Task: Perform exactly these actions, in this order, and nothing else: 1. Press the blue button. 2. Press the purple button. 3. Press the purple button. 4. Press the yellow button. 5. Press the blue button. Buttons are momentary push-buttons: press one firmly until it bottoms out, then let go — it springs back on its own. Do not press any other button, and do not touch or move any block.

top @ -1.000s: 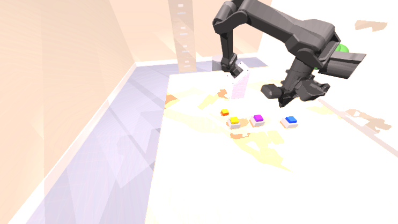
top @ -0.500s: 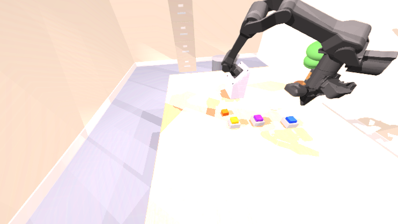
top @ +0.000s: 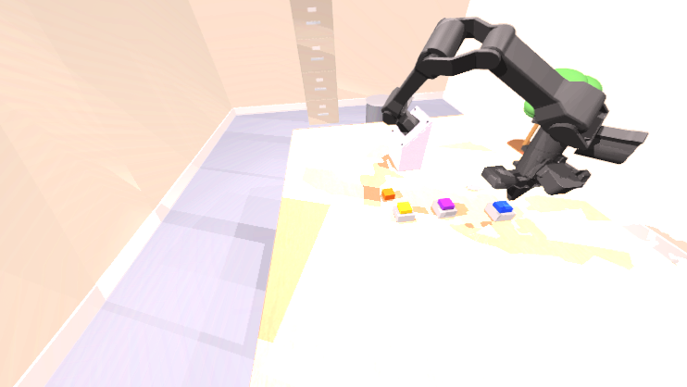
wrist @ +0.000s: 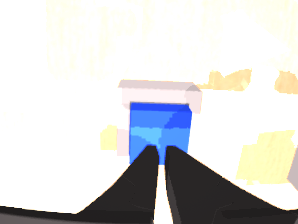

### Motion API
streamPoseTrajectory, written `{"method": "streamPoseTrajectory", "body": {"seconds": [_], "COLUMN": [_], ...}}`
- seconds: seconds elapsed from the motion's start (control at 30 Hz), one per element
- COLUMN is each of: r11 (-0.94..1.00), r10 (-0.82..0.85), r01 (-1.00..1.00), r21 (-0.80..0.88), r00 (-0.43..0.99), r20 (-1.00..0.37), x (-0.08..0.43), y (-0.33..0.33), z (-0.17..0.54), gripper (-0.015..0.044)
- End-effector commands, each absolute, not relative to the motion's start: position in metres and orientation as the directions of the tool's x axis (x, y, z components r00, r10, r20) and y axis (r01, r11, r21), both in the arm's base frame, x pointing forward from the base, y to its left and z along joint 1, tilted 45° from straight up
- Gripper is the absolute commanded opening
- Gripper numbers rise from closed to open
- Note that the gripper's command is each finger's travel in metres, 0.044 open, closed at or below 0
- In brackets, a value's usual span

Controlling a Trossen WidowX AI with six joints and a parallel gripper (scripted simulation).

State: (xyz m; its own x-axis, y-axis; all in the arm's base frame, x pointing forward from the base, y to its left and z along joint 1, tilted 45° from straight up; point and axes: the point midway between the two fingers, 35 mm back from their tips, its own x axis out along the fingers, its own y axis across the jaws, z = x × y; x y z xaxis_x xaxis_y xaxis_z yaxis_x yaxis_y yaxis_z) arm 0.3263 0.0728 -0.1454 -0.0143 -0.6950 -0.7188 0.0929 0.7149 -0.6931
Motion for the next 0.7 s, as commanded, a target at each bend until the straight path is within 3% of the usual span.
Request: {"method": "streamPoseTrajectory", "body": {"seconds": [0.0, 0.67], "r11": [0.709, 0.708], "r10": [-0.701, -0.702], "r01": [0.082, 0.082], "r21": [-0.7, -0.701], "r00": [-0.022, -0.022], "r20": [-0.713, -0.712], "x": [0.323, 0.322], "y": [0.065, 0.05], "z": [-0.152, -0.166], "gripper": [0.002, 0.002]}}
